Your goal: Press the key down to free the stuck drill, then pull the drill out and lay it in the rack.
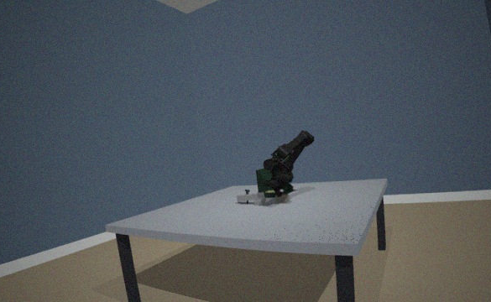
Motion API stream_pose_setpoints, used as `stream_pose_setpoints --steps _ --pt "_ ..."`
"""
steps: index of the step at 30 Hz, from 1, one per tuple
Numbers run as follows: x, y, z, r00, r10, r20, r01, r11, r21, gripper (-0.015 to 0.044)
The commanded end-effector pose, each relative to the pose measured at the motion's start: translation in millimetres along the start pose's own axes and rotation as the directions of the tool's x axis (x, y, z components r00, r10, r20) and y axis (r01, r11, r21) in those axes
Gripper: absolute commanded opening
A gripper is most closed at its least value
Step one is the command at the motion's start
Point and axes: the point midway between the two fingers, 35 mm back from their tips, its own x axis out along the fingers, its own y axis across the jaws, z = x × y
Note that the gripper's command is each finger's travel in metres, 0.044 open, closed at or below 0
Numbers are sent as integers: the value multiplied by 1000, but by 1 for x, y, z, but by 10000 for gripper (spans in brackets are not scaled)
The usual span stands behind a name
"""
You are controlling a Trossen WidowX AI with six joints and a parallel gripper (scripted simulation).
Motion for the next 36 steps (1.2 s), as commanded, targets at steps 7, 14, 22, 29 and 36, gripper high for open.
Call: stream_pose_setpoints --steps 7,14,22,29,36 --pt "-7 0 0 1000 -1 1 1 1000 -3 0" --pt "-11 0 -1 1000 -1 1 1 1000 -3 0" --pt "-16 0 -1 1000 -1 0 1 1000 -3 0" --pt "-20 0 -1 1000 -1 0 1 1000 -3 0" --pt "-21 3 -1 1000 -1 0 1 1000 -2 0"
